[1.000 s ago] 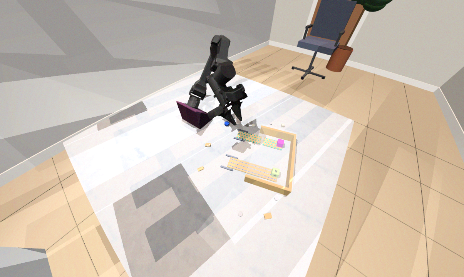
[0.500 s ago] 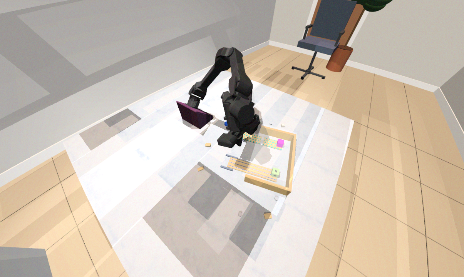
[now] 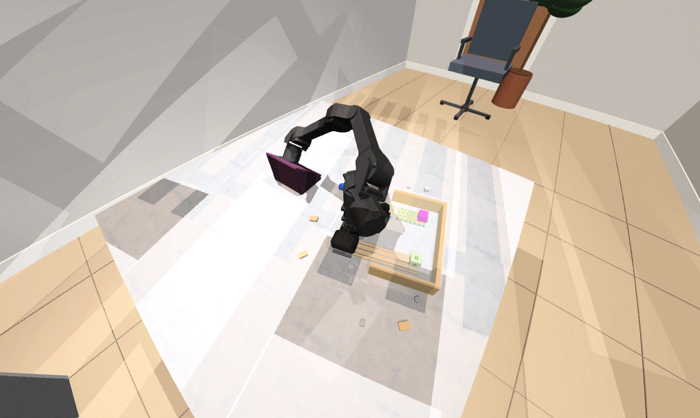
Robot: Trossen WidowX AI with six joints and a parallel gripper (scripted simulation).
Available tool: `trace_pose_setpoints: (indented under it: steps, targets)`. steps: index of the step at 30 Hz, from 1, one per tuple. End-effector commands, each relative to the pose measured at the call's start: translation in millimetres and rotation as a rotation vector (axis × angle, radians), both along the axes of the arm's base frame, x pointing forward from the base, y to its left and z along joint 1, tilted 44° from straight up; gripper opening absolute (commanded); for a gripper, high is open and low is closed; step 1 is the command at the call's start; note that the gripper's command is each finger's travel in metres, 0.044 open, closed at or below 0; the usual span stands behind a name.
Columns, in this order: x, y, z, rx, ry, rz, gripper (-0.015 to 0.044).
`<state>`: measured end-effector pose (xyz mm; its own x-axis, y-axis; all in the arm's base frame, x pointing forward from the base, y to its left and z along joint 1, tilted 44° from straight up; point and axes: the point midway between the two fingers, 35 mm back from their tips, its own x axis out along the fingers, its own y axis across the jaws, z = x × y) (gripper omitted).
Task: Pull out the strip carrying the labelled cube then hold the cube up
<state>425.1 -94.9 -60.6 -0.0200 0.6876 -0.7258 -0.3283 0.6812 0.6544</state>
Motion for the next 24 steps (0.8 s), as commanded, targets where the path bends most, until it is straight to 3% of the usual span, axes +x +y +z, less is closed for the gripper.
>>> trace_pose_setpoints:
  steps: [1, 24]
  targets:
    - [3, 1, 0, -0.008, -0.015, 0.009, 0.0000]
    - [1, 27, -28, -0.007, -0.015, 0.009, 0.0000]
